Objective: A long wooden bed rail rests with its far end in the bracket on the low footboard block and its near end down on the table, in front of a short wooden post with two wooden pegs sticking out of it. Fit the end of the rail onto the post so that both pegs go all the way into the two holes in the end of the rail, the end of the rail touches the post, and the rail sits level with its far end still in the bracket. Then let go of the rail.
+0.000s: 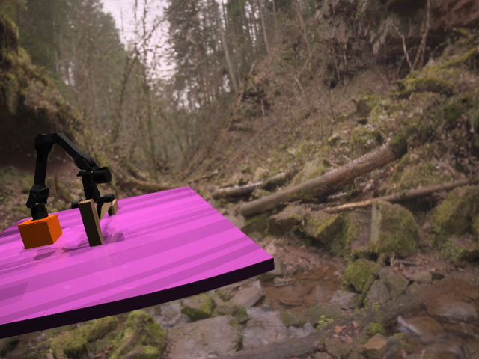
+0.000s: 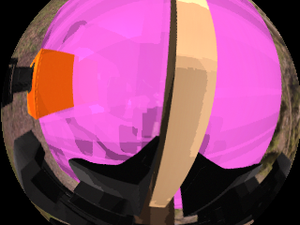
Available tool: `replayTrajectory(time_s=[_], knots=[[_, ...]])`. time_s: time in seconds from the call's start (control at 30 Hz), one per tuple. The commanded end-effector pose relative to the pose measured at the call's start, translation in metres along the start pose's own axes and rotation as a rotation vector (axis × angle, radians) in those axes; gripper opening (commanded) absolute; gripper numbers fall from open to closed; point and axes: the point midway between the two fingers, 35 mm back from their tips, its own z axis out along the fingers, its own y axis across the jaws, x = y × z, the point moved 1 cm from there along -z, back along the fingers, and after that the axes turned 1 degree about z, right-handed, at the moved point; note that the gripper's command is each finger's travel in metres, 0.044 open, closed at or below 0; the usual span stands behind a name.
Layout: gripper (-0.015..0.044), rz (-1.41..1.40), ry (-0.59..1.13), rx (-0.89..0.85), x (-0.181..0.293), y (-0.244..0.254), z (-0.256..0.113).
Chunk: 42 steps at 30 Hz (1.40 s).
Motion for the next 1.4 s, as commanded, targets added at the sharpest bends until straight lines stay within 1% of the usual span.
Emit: replayTrajectory(time_s=[0.0,1.37], knots=[[0.0,0.001,0.002,0.012,-0.0007,-0.0021,-0.0028],[0.0,0.001,0.003,0.012,0.0063,-0.0007,0.0017]])
